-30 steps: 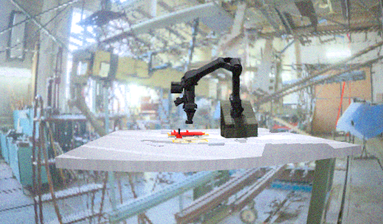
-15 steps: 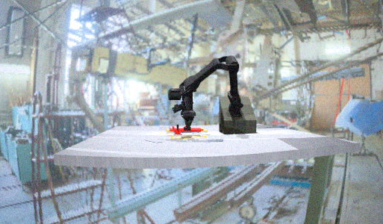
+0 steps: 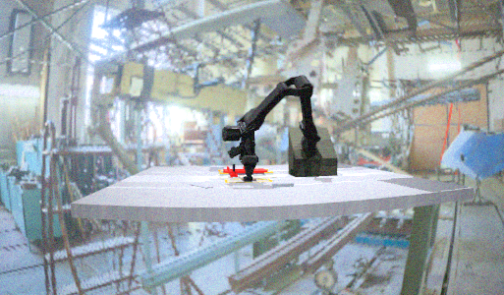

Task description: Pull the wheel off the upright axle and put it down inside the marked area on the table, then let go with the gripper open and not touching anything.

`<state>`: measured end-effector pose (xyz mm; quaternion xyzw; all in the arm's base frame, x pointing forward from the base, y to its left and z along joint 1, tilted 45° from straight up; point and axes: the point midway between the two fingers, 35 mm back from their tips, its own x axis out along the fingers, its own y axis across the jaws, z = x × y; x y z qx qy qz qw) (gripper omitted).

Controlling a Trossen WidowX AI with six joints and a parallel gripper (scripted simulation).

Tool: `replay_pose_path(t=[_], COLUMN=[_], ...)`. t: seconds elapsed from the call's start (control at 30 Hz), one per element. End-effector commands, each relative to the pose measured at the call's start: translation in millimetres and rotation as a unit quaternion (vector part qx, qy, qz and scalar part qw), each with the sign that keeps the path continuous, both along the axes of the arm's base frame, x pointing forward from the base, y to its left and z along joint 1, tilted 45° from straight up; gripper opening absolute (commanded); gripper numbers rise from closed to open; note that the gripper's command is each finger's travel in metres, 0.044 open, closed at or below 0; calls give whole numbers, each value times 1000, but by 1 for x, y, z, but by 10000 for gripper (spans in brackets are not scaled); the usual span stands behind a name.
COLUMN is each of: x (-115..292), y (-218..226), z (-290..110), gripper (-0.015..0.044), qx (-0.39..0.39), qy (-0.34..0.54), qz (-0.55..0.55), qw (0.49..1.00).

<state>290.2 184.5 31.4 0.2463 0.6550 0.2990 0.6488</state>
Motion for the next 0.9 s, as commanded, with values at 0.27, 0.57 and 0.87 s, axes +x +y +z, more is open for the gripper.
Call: replay_pose_path(t=[0.27, 0.57, 0.87], x=[3, -20, -76], y=[-30, -65, -109], z=[29, 38, 45], gripper=[300, 405, 440], qx=[-2, -8, -4], qy=[-2, 0, 0], qz=[-3, -6, -4], qw=[1000, 1000, 1000])
